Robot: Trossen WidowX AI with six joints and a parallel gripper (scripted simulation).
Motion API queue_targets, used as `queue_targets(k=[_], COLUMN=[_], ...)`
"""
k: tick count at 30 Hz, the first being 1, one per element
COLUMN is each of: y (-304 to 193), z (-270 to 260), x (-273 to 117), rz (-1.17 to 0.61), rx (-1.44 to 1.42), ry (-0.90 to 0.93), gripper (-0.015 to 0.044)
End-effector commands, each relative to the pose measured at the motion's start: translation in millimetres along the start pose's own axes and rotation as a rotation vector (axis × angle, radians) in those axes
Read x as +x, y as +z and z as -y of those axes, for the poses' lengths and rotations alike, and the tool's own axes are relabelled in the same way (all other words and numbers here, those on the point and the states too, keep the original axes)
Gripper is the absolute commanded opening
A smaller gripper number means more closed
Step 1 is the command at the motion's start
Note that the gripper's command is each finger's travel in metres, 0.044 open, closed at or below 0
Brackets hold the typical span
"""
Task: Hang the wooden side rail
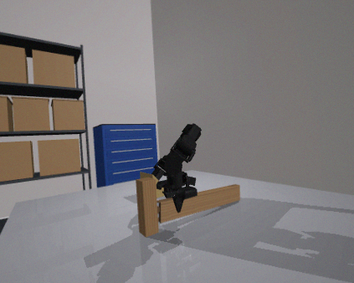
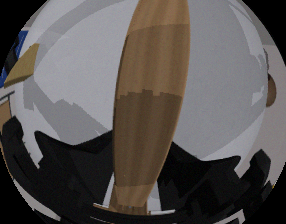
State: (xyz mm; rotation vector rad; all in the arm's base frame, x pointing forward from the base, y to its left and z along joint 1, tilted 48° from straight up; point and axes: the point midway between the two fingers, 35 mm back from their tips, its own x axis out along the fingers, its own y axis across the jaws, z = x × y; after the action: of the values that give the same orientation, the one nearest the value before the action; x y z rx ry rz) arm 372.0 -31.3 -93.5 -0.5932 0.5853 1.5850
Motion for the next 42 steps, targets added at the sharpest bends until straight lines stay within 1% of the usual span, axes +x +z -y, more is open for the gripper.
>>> queue_targets(k=[1,42], y=[-3.2,-6.8], z=[-1.0,-0.3], x=[-2.0,-3.3], rz=[-0.003,-0.004], rx=[0.0,0.0], ry=[-0.007,-0.007], gripper=[0.0,0.0])
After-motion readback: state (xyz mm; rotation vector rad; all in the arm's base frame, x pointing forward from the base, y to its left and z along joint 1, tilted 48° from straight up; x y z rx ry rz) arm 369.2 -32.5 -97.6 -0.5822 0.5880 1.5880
